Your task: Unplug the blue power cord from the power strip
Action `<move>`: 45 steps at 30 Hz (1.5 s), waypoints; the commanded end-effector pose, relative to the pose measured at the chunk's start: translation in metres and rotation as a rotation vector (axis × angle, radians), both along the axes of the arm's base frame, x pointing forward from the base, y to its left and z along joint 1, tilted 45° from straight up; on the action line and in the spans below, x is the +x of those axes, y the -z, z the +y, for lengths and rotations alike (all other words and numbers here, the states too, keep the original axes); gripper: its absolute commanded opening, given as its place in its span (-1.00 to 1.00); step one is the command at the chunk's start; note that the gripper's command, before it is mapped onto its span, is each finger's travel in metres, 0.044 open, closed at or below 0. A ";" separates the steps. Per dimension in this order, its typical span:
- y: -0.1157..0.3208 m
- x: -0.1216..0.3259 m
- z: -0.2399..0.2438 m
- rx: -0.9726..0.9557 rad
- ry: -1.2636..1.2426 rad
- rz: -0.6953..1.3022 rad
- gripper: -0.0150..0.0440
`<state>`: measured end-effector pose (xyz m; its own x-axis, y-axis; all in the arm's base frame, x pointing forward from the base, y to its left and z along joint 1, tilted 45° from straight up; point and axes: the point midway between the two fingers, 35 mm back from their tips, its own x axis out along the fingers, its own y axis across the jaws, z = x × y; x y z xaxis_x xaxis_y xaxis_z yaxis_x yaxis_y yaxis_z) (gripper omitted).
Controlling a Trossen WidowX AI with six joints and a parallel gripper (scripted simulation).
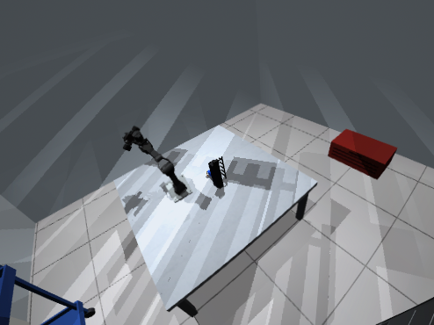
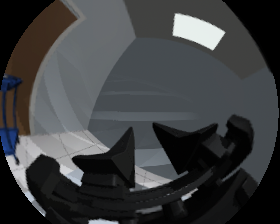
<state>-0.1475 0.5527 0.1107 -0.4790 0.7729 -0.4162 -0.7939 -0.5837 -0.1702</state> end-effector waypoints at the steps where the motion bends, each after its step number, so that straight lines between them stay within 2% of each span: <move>1: 0.026 0.073 -0.002 -0.110 0.154 -0.108 0.05; 7: 0.057 0.164 -0.023 -0.277 0.332 -0.234 0.05; 13: 0.083 0.248 -0.066 -0.473 0.485 -0.350 0.05; 25: 0.112 0.376 -0.210 -0.962 0.680 -0.531 0.05; 34: 0.106 0.423 -0.350 -1.408 0.679 -0.579 0.05; 42: 0.076 0.424 -0.475 -1.814 0.522 -0.516 0.05; 45: 0.069 0.421 -0.494 -1.877 0.478 -0.494 0.05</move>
<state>0.2793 0.0929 0.0284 0.0497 -0.6229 -0.7807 -0.9976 -0.0684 -0.0089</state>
